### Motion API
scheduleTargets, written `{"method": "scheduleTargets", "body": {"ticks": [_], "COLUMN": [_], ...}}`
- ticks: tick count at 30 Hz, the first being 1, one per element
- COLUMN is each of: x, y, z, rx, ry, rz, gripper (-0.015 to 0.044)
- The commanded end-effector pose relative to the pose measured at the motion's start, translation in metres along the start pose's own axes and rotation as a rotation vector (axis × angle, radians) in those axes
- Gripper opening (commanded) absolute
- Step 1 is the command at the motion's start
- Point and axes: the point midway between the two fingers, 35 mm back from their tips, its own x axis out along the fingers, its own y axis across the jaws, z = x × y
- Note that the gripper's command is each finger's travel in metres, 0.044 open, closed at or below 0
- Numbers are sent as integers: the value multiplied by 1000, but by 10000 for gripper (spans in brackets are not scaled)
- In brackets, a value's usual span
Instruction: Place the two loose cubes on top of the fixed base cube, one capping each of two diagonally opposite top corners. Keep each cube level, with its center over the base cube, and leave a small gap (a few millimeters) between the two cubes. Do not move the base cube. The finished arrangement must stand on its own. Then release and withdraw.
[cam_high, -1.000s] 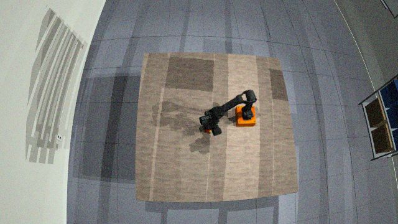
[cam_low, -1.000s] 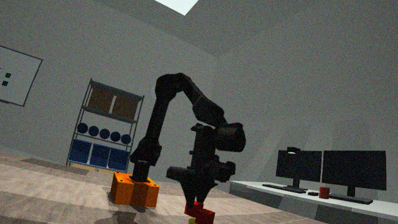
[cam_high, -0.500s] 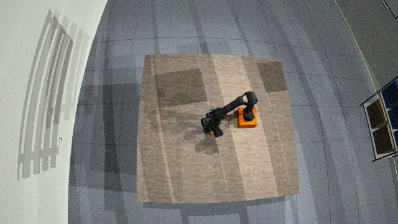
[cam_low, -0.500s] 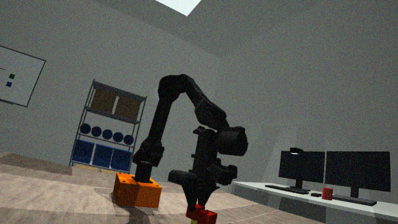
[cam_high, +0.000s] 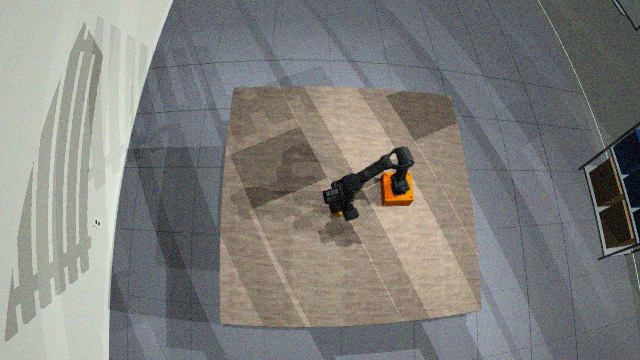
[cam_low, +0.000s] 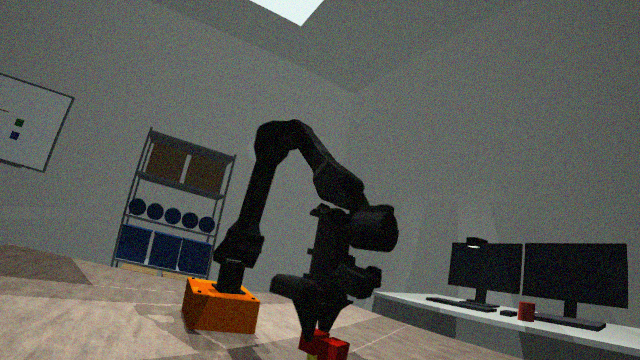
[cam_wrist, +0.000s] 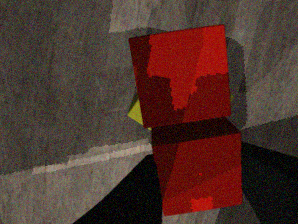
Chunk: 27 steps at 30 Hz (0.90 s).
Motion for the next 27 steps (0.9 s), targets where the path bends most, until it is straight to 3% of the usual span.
{"method": "scheduleTargets", "body": {"ticks": [1, 17, 21, 27], "x": [2, 2, 2, 0], "y": [0, 0, 0, 0], "z": [-1, -1, -1, -1], "rx": [-4, -4, -4, -3], "ry": [4, 4, 4, 4], "rz": [0, 0, 0, 0], "gripper": [105, 105, 205, 205]}}
